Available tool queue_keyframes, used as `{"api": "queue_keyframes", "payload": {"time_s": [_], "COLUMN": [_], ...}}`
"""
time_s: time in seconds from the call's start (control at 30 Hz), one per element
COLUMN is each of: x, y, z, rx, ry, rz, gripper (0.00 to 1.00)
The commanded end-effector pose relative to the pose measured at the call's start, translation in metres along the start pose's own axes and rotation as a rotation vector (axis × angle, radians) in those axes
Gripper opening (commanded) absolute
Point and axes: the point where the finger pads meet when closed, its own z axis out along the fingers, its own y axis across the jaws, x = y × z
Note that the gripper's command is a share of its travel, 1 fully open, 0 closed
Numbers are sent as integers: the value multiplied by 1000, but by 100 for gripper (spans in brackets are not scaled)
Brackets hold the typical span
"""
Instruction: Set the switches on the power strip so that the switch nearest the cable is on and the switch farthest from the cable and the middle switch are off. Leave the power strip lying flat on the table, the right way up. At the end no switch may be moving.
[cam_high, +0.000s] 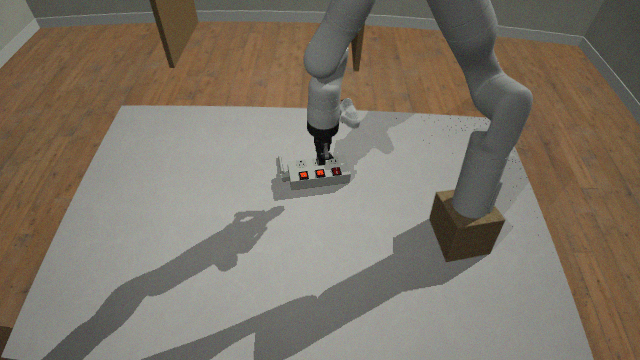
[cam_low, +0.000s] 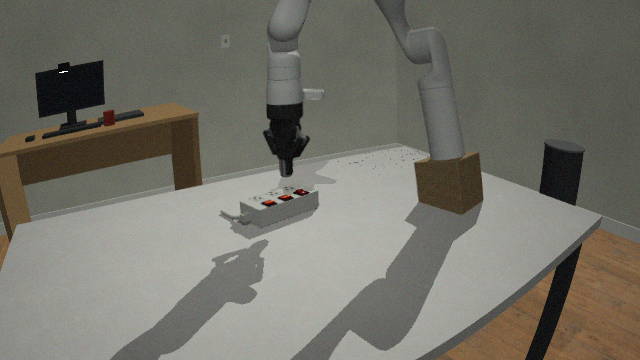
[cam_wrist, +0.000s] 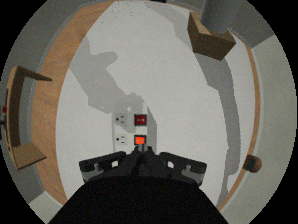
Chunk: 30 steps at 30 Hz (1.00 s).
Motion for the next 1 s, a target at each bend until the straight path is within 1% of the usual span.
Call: {"api": "queue_keyframes", "payload": {"time_s": [0.0,0.97], "x": [0,1], "y": [0,-1], "z": [1,33], "rx": [1,1], "ry": [1,1], "rz": [1,1], "gripper": [0,0]}}
